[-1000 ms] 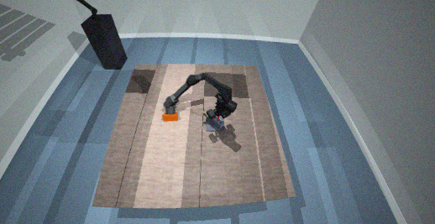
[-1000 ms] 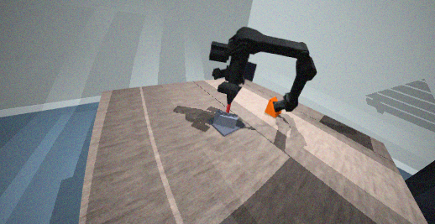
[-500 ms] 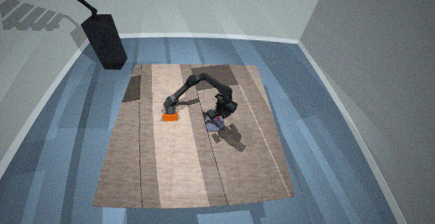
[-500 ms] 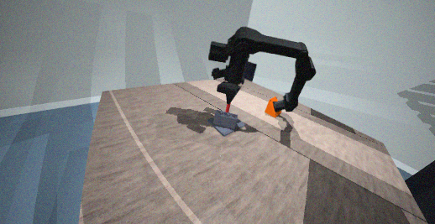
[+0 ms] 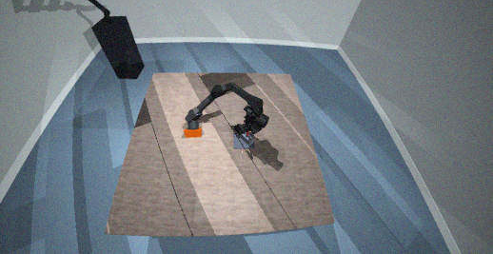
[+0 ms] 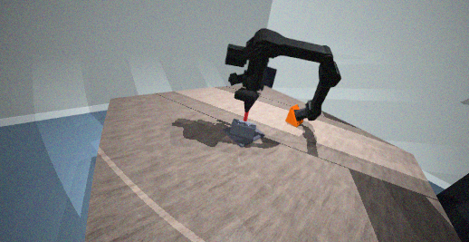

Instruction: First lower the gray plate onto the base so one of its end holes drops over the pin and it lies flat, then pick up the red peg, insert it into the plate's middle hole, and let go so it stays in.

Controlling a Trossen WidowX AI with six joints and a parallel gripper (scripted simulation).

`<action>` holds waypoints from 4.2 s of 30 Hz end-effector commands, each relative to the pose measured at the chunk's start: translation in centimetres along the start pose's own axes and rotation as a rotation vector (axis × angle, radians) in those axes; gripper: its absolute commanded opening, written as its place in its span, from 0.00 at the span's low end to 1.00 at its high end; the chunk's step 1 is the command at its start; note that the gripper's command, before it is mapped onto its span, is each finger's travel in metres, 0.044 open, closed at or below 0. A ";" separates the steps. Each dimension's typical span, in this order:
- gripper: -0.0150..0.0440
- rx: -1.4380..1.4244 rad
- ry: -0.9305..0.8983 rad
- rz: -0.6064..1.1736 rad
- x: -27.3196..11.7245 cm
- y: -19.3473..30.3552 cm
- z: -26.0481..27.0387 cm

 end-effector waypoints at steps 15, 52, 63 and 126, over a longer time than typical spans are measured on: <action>0.25 0.000 0.000 0.000 0.0 0.0 0.0; 0.25 -0.009 0.007 -0.004 1.7 0.0 -0.1; 0.25 -0.009 0.007 -0.004 1.9 0.1 0.1; 0.51 -0.002 0.005 0.000 -0.2 0.7 -0.3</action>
Point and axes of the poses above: the point midway between the two fingers, 35 mm back from their tips, its own x axis out along the fingers, its own z axis across the jaws, y = z × x, the point moved 3 cm from there along -x, back along the fingers, and after that the axes turned 3 degrees about -x, right-handed, at the moved point
